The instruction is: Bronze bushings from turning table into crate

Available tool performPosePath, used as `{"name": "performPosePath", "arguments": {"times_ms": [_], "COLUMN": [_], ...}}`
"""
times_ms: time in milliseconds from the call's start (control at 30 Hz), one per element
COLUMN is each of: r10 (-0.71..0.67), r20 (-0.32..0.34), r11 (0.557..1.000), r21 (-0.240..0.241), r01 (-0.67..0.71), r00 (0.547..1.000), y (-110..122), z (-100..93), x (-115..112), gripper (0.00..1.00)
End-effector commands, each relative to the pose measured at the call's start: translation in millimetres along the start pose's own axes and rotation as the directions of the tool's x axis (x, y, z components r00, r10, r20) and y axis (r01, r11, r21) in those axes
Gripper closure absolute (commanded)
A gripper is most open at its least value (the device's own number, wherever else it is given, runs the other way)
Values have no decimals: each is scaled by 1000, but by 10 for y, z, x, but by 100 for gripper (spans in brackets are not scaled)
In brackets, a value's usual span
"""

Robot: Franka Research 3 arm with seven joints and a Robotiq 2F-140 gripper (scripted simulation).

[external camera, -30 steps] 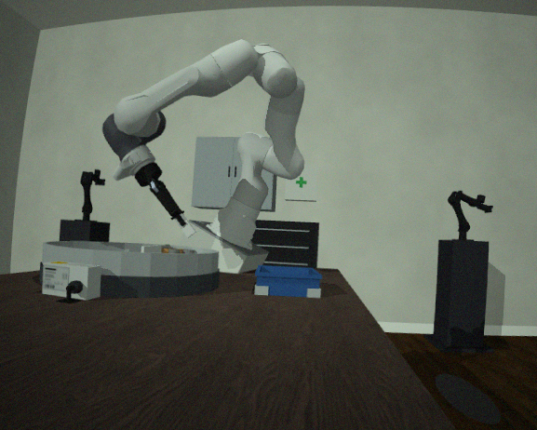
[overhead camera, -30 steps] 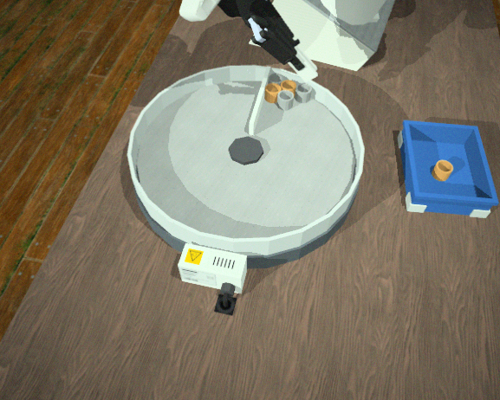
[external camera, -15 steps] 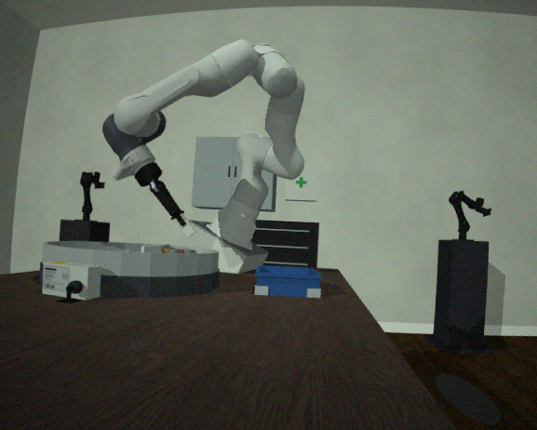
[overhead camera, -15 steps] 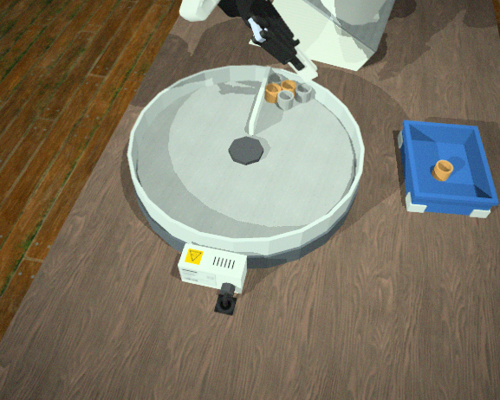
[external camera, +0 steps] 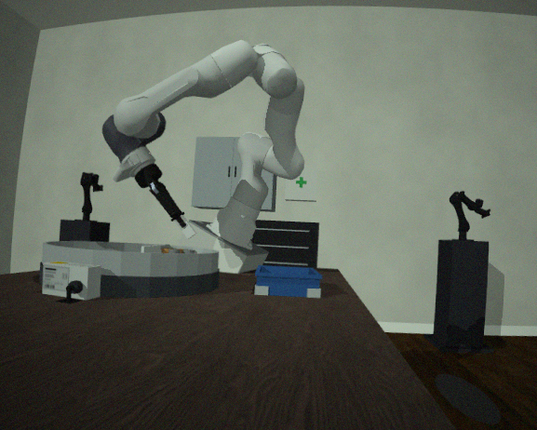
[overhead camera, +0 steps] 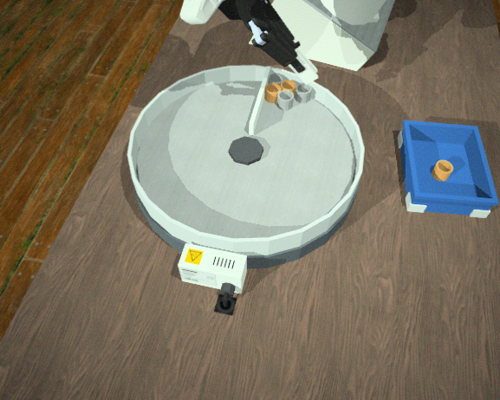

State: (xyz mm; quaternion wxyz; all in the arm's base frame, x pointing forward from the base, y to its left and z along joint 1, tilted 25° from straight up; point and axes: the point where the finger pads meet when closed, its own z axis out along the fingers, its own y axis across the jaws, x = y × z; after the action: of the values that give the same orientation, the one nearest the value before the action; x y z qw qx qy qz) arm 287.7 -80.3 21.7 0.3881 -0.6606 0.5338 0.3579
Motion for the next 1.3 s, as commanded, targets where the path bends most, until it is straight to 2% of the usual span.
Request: {"name": "performPosePath", "arguments": {"times_ms": [0, 1267], "r10": [-4, -4], "r20": [0, 0], "r11": [1000, 1000], "r21": [0, 0], "r01": [4, 4], "r00": [1000, 1000], "y": [-9, -11], "z": [97, 131], "x": [82, 111], "gripper": [94, 94]}}
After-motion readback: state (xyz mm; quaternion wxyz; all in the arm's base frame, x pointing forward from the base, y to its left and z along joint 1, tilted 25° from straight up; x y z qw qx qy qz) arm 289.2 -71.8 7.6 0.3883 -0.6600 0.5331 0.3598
